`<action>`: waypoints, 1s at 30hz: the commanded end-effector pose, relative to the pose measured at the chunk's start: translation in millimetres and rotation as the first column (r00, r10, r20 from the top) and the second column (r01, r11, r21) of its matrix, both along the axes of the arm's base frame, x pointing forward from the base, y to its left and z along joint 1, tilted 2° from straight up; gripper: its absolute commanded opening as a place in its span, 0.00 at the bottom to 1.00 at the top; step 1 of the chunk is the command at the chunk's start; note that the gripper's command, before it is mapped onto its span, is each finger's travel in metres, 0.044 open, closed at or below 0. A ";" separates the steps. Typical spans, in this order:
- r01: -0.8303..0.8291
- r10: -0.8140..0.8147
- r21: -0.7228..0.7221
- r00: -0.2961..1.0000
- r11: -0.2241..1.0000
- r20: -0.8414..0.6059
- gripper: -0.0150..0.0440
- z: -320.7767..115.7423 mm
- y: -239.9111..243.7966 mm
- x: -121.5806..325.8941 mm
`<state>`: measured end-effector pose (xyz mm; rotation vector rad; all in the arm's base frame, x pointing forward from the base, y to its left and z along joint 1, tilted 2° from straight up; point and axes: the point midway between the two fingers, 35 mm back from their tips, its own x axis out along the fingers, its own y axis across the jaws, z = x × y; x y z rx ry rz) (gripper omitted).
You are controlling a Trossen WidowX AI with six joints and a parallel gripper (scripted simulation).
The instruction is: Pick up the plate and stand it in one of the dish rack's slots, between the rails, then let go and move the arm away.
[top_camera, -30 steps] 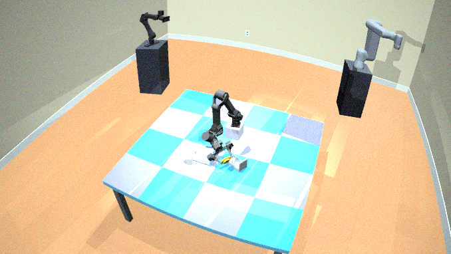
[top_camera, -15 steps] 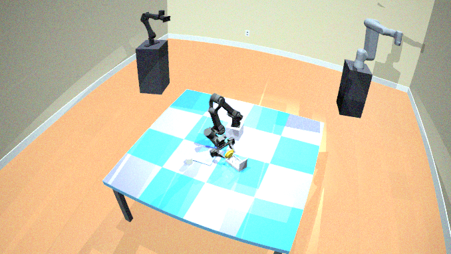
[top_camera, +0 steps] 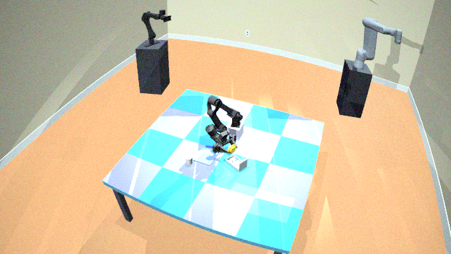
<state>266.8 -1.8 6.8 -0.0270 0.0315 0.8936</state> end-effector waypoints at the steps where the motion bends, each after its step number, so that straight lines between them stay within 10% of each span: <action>1: -0.006 0.006 -0.005 1.000 1.000 0.013 0.25 0.7 0.9 -1.5; 30: -0.023 0.023 -0.015 1.000 1.000 -0.018 0.25 -45.2 6.9 6.2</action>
